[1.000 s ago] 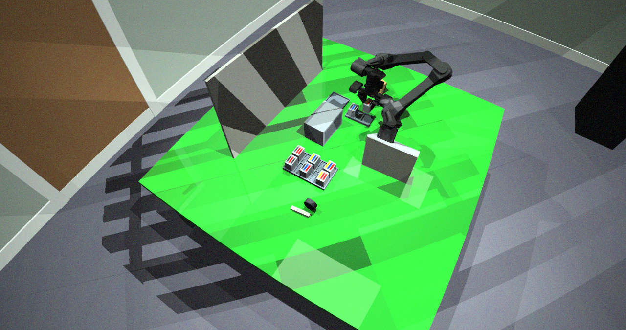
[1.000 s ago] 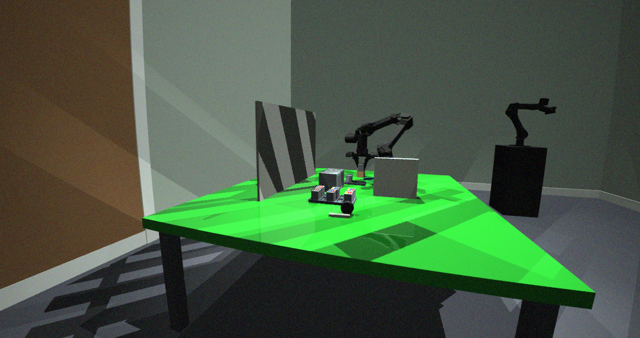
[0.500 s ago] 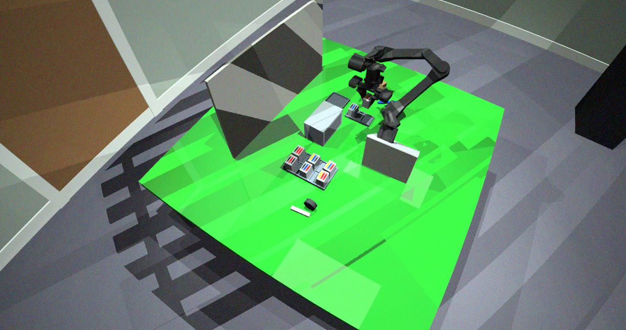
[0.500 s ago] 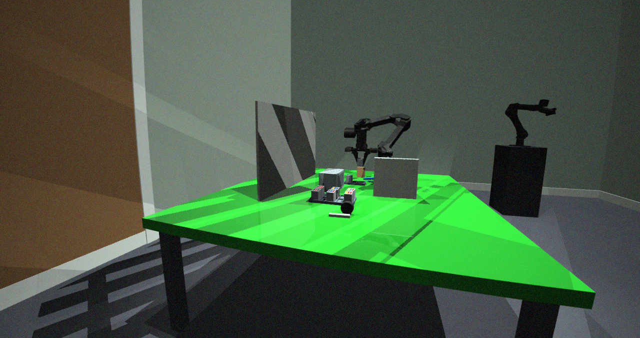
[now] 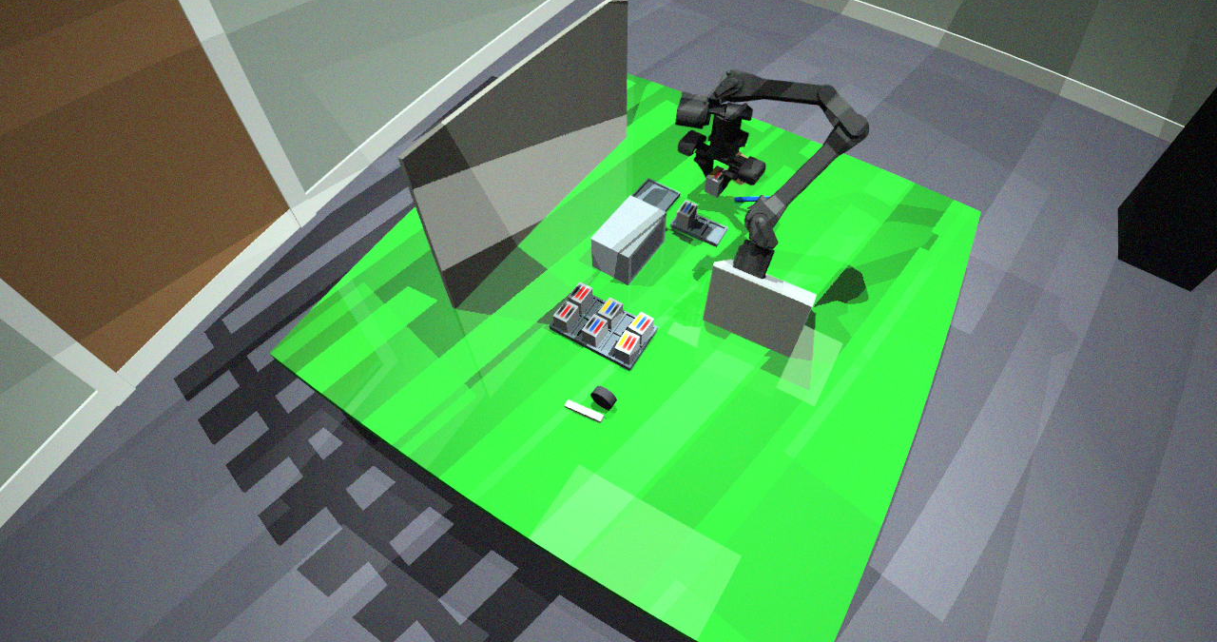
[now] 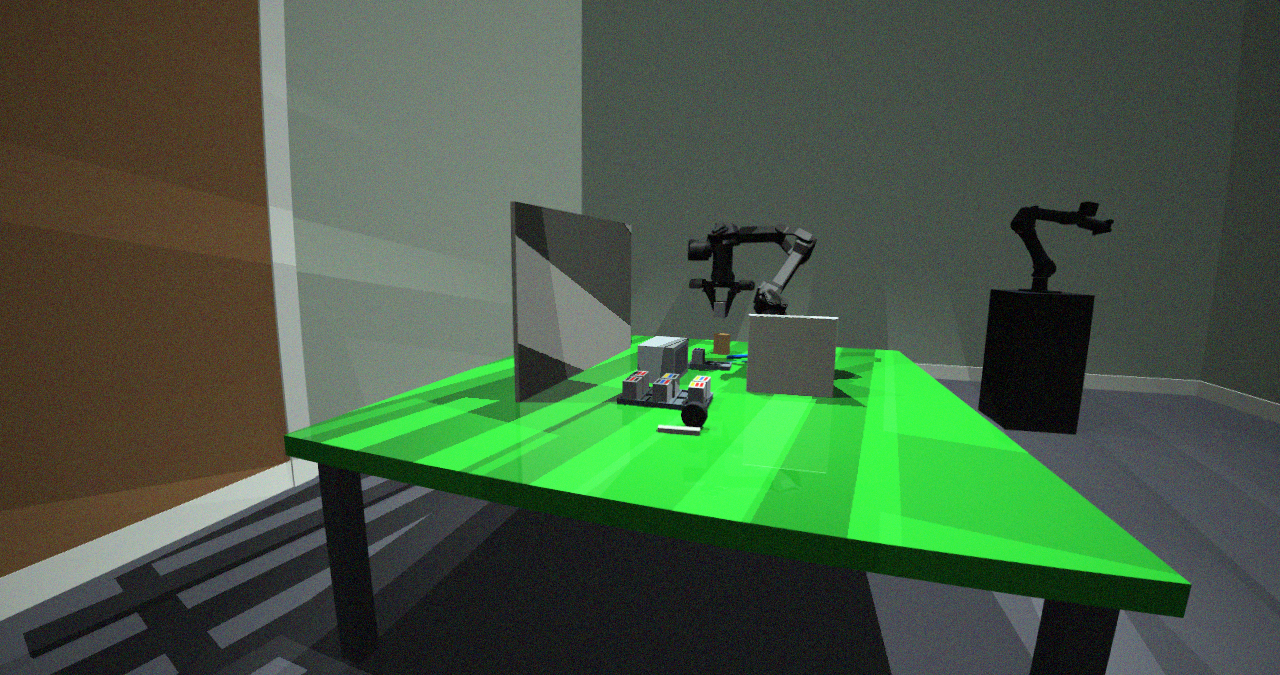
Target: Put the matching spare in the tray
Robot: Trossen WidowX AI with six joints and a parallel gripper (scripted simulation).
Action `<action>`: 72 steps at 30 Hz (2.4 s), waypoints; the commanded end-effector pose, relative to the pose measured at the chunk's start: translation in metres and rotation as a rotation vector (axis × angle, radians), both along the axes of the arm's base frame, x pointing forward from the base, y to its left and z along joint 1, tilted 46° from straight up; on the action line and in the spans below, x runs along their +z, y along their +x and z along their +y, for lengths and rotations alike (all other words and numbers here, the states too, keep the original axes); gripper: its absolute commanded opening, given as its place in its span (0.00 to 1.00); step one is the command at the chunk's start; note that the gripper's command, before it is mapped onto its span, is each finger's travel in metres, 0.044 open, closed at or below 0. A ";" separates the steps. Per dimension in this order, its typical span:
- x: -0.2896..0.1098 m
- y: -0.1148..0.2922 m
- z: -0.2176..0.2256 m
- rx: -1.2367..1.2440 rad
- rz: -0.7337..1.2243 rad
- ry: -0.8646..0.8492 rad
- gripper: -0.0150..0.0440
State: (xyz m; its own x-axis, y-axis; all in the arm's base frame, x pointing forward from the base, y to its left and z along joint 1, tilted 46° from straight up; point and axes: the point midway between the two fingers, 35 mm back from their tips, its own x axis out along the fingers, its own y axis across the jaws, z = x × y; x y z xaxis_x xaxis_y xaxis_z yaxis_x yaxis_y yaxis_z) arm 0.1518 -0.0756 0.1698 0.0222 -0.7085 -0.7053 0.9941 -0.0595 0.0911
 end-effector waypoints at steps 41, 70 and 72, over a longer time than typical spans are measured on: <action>0.026 0.171 -0.017 -0.004 -0.012 -0.006 0.25; 0.005 0.178 -0.036 -0.005 -0.013 0.000 0.25; 0.003 0.178 -0.038 -0.005 -0.013 0.001 0.25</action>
